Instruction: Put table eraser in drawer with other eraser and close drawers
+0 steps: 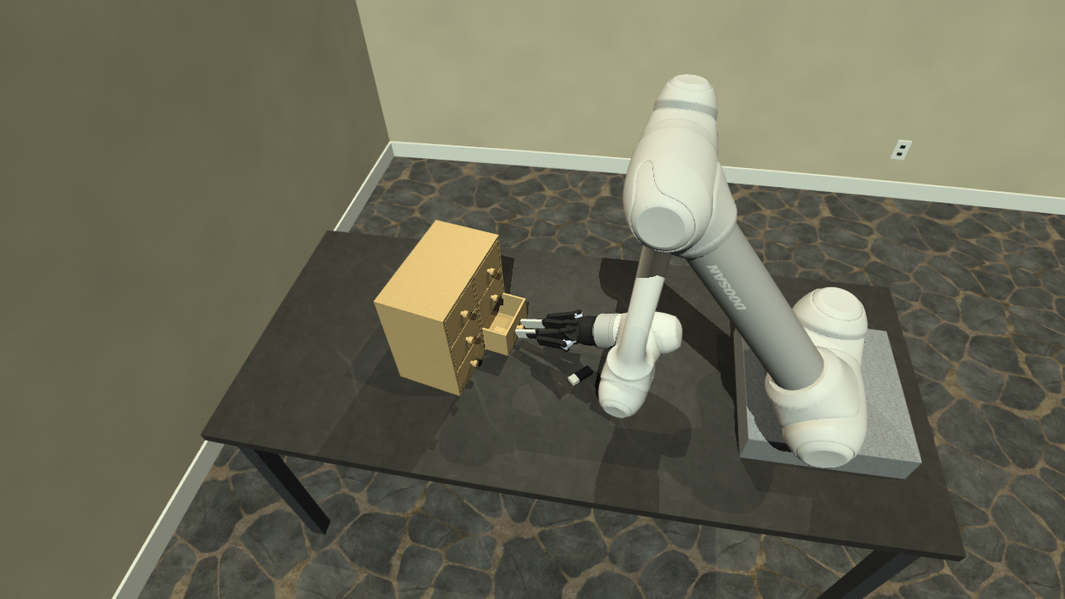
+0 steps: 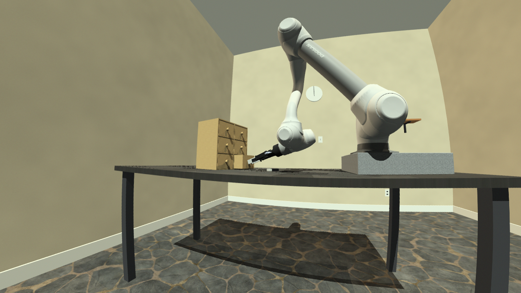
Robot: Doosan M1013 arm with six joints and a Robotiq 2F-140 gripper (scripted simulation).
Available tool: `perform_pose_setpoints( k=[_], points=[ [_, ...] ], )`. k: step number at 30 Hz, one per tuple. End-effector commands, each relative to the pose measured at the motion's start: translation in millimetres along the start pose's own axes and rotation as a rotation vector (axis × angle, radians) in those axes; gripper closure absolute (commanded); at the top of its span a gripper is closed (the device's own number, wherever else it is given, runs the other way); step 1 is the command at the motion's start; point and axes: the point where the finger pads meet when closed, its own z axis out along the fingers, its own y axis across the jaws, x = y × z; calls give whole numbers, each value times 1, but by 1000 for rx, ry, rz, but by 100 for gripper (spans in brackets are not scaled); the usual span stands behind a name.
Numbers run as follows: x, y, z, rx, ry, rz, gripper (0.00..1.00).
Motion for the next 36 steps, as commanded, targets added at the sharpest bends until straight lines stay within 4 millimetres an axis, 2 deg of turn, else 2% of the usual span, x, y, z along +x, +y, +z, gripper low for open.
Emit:
perform_pose_setpoints(
  k=[1,8,19,27,31,36],
  points=[
    [1,0,-3,-2,3,4,80],
    [0,0,-4,-2,3,4,80],
    [-15,-1,-46,-2,3,4,80],
    [-16,-1,-50,-2,3,4,80],
    [-5,0,-62,-2,3,4,80],
    [25,0,-93,-2,3,4,80]
  ],
)
